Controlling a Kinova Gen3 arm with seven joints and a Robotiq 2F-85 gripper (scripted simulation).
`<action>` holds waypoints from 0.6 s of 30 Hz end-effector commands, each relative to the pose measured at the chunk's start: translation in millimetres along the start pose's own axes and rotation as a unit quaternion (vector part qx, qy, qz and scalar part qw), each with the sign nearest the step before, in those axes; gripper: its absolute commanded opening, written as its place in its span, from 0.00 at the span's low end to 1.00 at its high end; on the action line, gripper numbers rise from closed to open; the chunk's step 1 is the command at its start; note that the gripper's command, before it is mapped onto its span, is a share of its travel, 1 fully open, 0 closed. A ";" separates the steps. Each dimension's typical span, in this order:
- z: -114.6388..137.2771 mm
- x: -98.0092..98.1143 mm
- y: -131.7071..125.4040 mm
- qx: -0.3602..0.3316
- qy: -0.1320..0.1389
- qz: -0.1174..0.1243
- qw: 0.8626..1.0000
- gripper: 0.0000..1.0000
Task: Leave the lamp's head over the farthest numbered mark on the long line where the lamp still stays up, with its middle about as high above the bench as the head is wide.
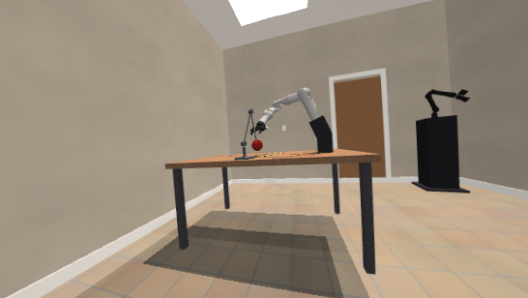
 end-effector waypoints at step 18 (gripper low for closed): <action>-0.8 13.3 -0.2 0.001 0.000 0.000 1.000 1.00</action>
Point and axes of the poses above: the point where the finger pads meet when closed, its own x axis back along the fingers, its own y axis across the jaws, z = x × y, the point moved 8 cm from there along x, back along the fingers, and after that the axes turned 5 degrees about -x, right-handed, at the moved point
